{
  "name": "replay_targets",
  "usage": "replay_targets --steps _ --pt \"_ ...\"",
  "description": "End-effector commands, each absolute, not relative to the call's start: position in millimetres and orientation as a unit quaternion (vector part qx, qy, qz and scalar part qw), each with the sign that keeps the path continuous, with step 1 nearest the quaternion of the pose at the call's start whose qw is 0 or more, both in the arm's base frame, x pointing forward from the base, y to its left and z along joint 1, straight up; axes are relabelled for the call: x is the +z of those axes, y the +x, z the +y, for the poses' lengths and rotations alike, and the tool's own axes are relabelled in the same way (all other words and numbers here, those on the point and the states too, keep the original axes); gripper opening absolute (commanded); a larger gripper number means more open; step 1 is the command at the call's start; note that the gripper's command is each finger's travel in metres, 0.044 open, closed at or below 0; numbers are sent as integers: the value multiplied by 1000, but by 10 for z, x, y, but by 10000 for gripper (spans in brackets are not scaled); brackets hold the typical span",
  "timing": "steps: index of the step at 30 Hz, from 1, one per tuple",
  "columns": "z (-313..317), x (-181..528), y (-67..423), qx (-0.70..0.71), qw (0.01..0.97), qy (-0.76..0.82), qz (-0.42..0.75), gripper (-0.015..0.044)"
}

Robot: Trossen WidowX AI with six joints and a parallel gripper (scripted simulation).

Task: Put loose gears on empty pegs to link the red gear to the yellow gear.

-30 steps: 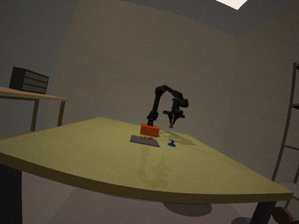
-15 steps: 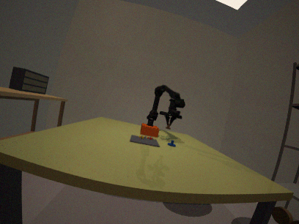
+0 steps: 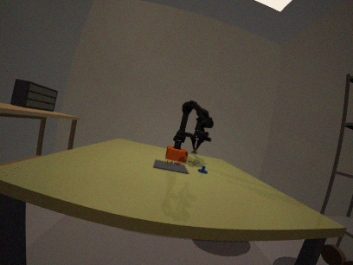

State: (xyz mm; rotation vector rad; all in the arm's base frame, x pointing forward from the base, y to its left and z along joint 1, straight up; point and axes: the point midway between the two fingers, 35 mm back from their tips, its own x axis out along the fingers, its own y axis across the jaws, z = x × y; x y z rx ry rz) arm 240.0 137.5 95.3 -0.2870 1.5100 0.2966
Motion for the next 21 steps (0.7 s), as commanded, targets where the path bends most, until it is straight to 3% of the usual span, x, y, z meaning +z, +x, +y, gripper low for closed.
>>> replay_targets --steps 1,21 --pt "1290 916 2431 136 708 -131 680 0" --pt "898 761 2539 135 707 -133 682 0"
